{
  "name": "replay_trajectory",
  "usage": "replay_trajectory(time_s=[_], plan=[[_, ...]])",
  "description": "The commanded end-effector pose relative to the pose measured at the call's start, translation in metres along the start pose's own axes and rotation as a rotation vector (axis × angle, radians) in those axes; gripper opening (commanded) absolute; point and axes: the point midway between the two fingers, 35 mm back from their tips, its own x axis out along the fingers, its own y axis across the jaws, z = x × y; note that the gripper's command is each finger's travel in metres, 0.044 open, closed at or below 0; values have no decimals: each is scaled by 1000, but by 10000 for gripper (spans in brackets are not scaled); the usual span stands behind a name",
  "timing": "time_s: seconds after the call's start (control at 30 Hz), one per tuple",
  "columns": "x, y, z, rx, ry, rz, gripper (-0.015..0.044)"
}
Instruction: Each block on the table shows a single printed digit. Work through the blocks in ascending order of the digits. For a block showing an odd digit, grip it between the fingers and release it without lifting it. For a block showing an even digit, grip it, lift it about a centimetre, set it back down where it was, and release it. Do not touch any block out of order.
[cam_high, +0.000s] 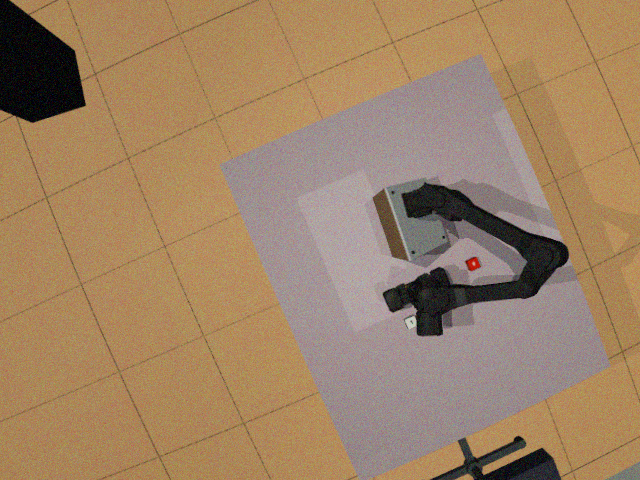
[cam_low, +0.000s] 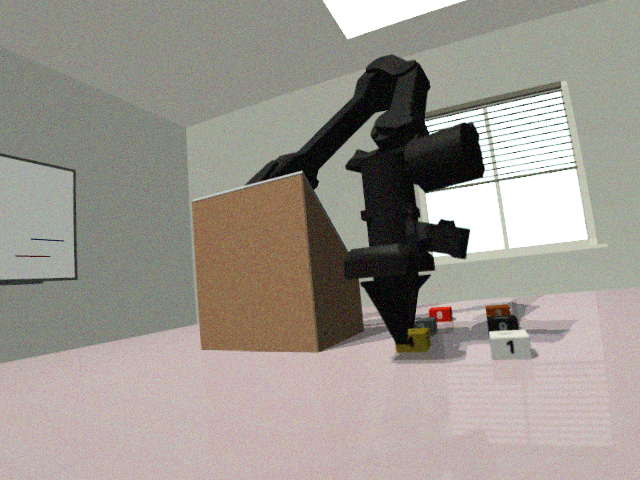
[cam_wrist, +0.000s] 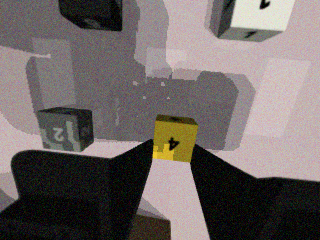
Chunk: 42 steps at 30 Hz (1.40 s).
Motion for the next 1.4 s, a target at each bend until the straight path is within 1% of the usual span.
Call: replay_trajectory(time_s=[0.0, 0.5, 0.9, 1.37], plan=[[0, 1, 1, 3, -4, 4, 120], [0, 1, 1, 3, -4, 4, 120], [-15, 0, 1, 3, -4, 3, 120], [-15, 0, 1, 3, -4, 3, 120]])
